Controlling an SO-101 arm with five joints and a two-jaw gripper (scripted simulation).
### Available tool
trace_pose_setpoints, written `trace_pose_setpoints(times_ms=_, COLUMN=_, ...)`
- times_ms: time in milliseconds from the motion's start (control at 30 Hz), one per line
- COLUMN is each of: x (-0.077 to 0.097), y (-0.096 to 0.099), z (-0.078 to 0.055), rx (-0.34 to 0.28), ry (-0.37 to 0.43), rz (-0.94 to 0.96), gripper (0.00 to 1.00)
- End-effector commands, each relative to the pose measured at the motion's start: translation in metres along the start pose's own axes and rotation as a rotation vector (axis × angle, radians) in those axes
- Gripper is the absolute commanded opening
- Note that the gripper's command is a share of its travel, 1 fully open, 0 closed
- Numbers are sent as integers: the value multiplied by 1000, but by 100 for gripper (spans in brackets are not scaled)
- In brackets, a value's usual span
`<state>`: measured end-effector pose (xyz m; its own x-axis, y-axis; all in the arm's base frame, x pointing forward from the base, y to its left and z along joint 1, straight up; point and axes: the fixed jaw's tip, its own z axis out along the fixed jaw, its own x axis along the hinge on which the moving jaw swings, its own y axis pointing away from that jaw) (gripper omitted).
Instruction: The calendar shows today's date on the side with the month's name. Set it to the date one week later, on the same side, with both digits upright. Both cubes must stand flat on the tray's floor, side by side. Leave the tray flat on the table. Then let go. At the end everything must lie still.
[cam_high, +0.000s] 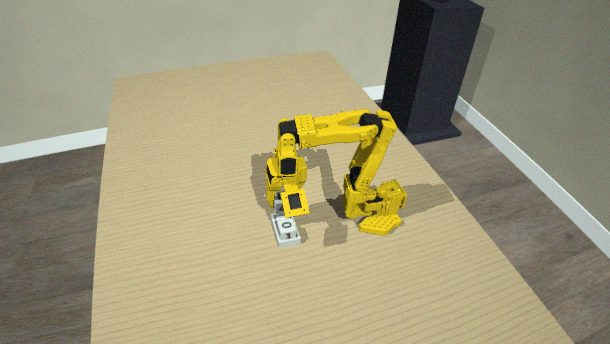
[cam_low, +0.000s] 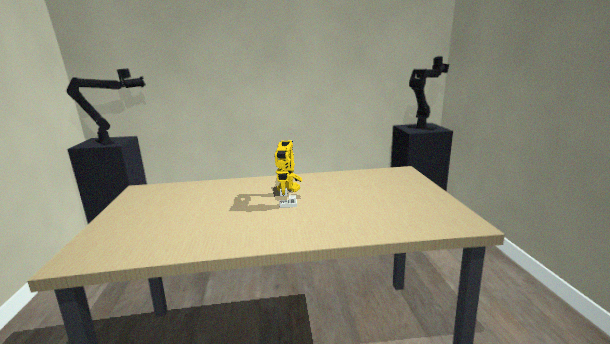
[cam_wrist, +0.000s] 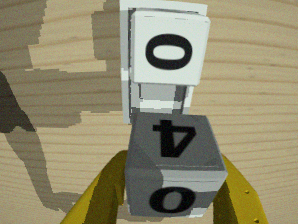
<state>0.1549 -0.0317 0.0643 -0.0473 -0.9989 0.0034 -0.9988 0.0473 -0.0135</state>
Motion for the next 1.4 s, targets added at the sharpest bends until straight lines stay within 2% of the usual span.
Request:
trace_pose_setpoints(times_ms=0, x=1, y=-2, z=-1, rx=22, ry=2, rz=15, gripper=0)
trace_pose_setpoints(times_ms=1367, x=1, y=0, z=15, rx=22, ry=2, rz=17, gripper=0)
